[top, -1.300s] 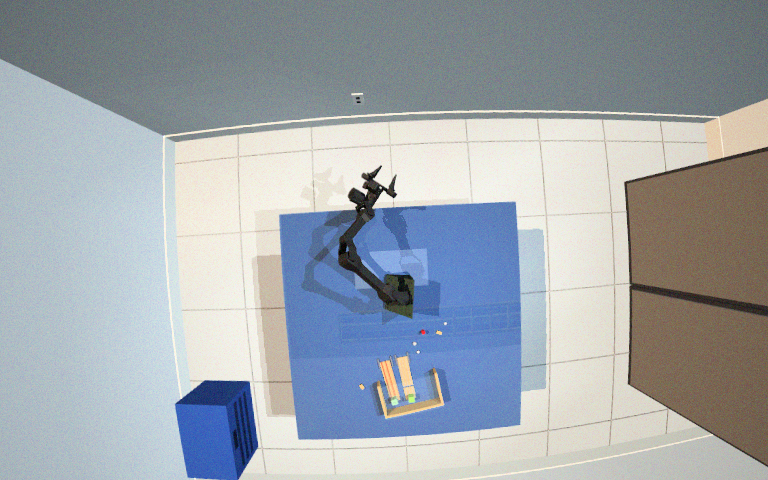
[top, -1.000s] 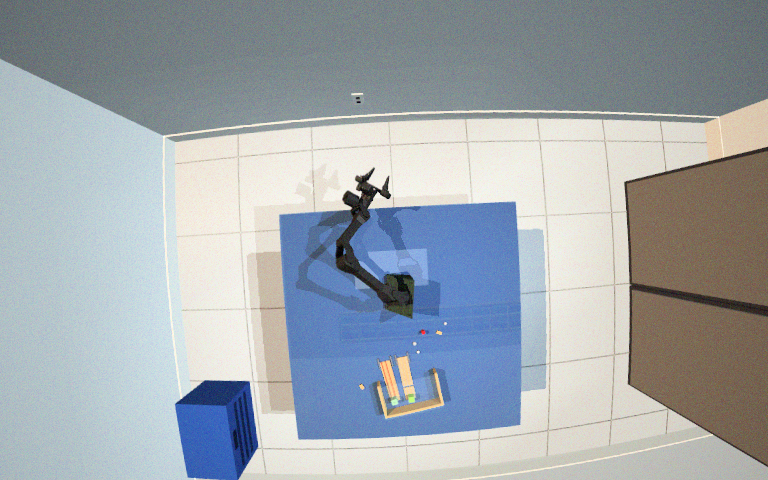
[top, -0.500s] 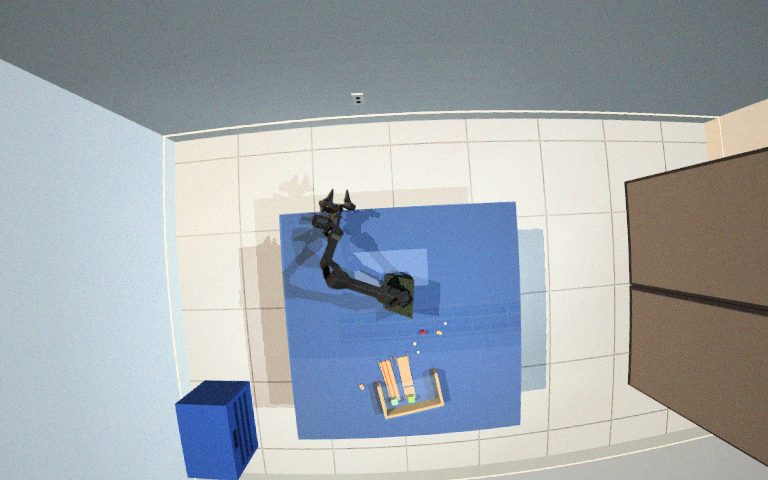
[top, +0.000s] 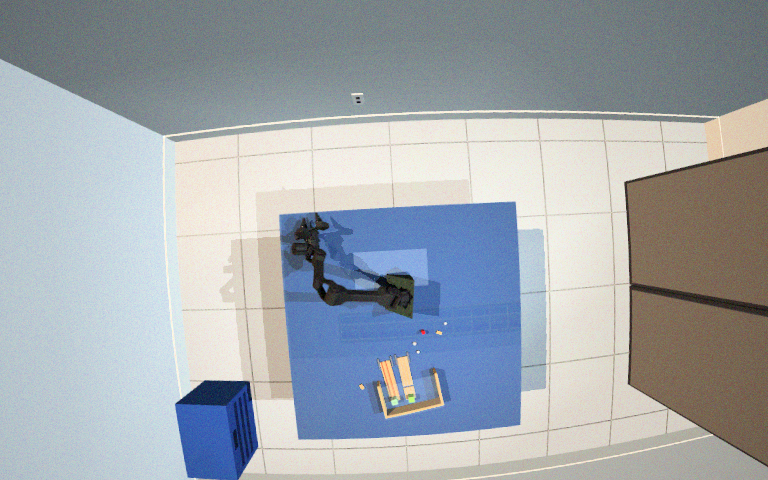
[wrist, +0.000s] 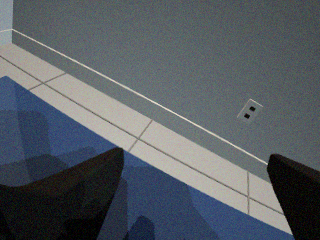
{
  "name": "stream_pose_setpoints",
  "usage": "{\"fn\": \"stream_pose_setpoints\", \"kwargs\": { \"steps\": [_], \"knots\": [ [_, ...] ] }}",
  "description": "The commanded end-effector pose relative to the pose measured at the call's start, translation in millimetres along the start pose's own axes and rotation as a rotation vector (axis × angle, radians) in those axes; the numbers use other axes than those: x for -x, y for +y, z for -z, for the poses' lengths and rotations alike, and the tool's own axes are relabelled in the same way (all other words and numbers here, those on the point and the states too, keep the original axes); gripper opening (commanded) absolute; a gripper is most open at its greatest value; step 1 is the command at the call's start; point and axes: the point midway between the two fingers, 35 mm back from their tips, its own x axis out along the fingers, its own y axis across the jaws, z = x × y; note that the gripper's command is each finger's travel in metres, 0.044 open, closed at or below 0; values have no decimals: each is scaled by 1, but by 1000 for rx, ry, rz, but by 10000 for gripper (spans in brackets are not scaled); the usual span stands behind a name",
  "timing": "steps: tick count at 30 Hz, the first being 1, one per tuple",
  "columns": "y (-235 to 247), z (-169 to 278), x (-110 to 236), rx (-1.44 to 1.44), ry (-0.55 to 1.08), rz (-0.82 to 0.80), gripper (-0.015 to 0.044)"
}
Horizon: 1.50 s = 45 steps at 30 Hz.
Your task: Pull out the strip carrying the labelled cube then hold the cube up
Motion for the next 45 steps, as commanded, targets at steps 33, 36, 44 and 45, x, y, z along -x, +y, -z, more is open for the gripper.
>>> {"fn": "stream_pose_setpoints", "kwargs": {
  "steps": [33,36,44,45],
  "knots": [
    [170,106,514,292,375,-1303,400],
    [154,120,556,359,394,-1389,400],
    [87,150,666,560,396,-1637,400],
    [76,153,679,586,391,-1670,400]
  ]
}}
